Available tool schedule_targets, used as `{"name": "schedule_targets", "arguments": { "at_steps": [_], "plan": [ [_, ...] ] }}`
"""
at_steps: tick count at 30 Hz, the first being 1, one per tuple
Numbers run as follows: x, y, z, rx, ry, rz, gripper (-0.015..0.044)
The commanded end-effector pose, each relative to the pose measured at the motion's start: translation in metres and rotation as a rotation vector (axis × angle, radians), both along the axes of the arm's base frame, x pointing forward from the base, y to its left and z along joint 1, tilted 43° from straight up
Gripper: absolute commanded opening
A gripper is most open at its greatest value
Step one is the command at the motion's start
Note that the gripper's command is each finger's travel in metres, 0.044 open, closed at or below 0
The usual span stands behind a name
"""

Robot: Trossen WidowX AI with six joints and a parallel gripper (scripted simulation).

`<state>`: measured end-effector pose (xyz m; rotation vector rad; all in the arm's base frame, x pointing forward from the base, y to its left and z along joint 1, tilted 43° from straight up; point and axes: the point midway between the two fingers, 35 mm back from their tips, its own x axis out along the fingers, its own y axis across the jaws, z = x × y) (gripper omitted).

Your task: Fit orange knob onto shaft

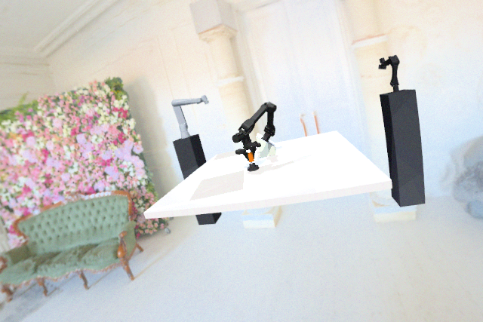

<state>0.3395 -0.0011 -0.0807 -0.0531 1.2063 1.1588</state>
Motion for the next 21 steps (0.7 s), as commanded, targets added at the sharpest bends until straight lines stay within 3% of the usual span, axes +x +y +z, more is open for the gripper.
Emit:
{"name": "schedule_targets", "arguments": {
  "at_steps": [1,21],
  "plan": [
    [0.0045,-0.0027,0.0022,0.009,-0.078,0.073,0.0000],
    [0.0071,-0.0017,-0.0001,0.013,-0.105,0.104,0.0000]
  ]
}}
